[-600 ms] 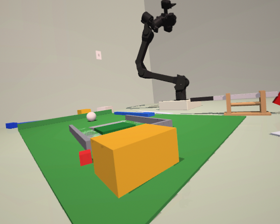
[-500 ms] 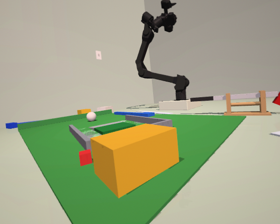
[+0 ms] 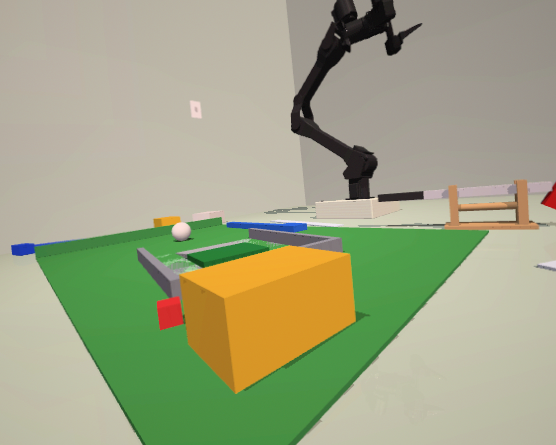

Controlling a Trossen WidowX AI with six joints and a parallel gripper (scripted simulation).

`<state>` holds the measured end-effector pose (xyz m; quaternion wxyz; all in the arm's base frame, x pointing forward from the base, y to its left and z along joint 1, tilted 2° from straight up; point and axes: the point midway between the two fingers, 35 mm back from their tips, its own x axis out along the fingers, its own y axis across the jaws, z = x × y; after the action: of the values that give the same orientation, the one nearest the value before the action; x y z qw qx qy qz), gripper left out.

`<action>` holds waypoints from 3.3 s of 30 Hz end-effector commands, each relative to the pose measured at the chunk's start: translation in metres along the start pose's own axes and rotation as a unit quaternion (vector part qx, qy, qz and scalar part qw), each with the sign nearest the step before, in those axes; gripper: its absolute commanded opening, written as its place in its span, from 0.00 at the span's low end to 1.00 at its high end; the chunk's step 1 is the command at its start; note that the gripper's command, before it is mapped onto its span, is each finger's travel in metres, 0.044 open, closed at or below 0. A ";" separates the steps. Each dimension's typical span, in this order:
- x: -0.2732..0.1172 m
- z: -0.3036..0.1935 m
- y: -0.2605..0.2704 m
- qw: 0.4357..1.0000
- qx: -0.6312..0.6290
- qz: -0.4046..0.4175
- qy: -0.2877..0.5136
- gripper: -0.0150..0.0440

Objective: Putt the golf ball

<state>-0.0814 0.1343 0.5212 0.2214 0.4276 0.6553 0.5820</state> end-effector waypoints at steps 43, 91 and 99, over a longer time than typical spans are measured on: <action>-0.184 0.377 -0.311 0.541 -0.498 -0.636 0.234 1.00; -0.215 0.392 -0.393 0.526 -0.503 -0.620 0.293 1.00; -0.214 0.393 -0.392 0.526 -0.506 -0.618 0.292 0.87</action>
<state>0.2240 0.2013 0.0144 0.5006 -0.4622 0.3794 0.6260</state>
